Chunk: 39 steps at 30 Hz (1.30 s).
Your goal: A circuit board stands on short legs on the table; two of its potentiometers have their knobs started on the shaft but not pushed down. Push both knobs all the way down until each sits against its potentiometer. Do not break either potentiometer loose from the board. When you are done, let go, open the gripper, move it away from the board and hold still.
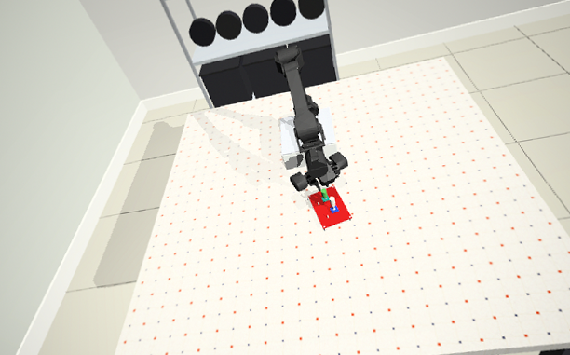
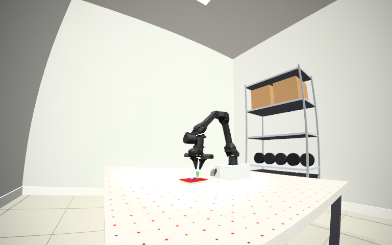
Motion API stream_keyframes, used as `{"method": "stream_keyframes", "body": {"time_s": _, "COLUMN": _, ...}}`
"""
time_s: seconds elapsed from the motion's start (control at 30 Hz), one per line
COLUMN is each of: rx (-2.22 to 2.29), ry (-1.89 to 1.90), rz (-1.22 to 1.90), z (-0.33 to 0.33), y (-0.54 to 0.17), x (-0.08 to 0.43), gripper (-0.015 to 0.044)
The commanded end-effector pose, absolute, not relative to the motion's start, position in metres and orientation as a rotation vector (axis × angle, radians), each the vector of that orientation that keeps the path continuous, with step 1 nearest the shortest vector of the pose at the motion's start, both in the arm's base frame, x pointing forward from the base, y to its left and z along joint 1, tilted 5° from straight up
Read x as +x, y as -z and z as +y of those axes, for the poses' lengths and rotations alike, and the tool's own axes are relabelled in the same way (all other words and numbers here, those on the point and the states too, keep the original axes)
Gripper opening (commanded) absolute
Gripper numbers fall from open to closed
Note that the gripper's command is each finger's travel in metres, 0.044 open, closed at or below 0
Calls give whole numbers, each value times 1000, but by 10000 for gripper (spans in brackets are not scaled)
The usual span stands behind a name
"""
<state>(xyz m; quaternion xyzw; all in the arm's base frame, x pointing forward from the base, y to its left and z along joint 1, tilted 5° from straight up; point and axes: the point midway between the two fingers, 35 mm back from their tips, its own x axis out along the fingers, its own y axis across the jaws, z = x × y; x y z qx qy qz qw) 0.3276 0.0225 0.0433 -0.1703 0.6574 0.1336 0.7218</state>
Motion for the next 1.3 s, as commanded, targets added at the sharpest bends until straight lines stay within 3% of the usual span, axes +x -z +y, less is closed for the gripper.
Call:
{"method": "stream_keyframes", "body": {"time_s": 0.0, "rx": -378, "ry": -295, "rz": 1449, "z": 22, "y": -43, "x": 328, "gripper": 184}}
{"method": "stream_keyframes", "body": {"time_s": 0.23, "rx": -369, "ry": -259, "rz": 1356, "z": 14, "y": -58, "x": 349, "gripper": 0}}
{"method": "stream_keyframes", "body": {"time_s": 1.27, "rx": 517, "ry": 478, "rz": 1339, "z": 25, "y": -72, "x": 360, "gripper": 0}}
